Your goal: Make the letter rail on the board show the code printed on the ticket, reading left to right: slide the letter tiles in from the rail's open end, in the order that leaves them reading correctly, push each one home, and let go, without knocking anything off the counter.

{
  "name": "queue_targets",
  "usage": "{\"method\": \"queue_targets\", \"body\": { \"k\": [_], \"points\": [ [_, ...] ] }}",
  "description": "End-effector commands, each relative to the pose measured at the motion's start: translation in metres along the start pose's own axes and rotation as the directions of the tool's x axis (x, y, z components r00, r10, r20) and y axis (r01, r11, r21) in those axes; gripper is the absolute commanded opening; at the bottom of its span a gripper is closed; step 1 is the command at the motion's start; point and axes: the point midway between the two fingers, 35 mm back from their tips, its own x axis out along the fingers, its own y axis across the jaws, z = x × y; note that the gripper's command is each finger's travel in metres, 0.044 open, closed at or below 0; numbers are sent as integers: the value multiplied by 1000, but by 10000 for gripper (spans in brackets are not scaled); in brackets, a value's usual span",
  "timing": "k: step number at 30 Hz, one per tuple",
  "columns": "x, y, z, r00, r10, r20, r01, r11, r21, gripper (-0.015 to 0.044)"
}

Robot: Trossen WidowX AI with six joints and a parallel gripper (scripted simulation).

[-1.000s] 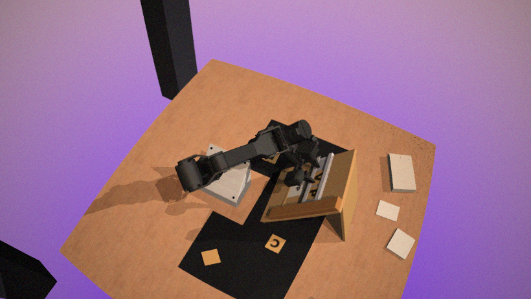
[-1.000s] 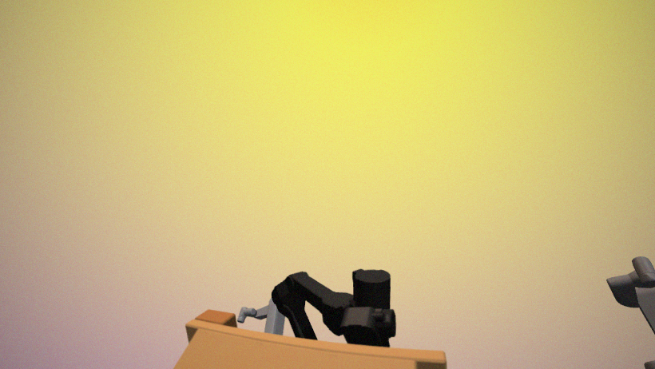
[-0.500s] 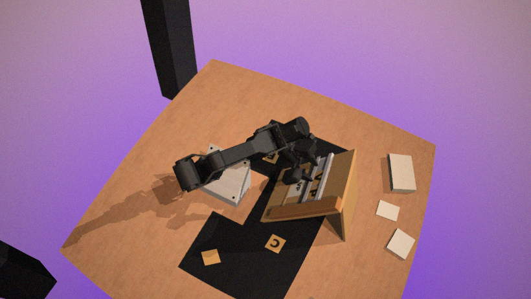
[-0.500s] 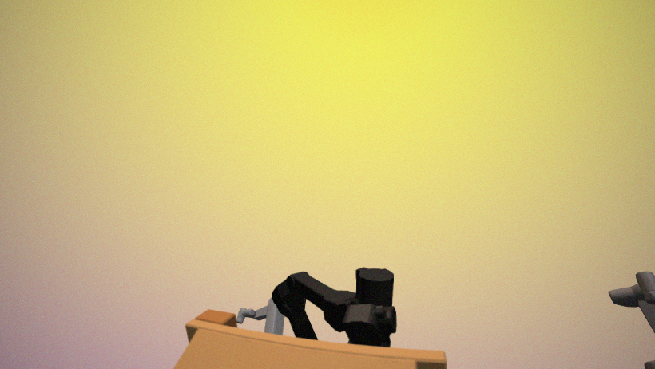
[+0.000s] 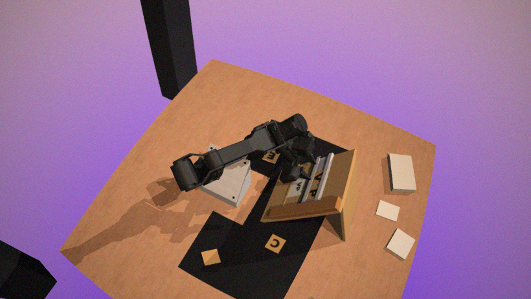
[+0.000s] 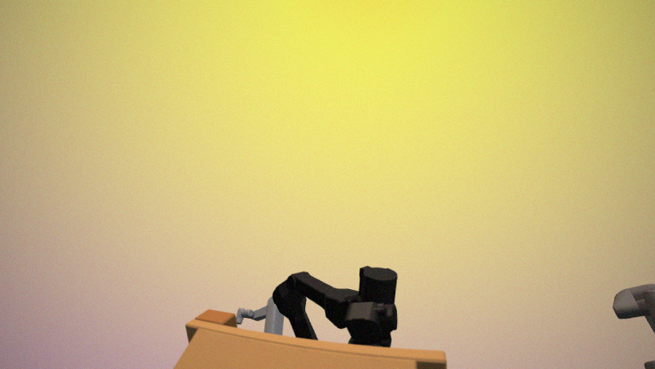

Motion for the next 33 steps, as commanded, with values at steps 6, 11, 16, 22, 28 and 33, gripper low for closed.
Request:
{"method": "queue_targets", "body": {
  "k": [6, 11, 16, 22, 28, 33],
  "points": [
    [-6, 0, 1, 1000, -2, 3, 2, 1000, 3, 295],
    [-9, 0, 1, 1000, -2, 3, 2, 1000, 3, 295],
    [-11, 0, 2, 1000, -2, 3, 2, 1000, 3, 295],
    [-11, 0, 1, 1000, 1, -1, -1, 1000, -2, 269],
    [-11, 0, 1, 1000, 1, -1, -1, 1000, -2, 111],
    [-11, 0, 1, 1000, 1, -1, -1, 1000, -2, 0]
  ]
}}
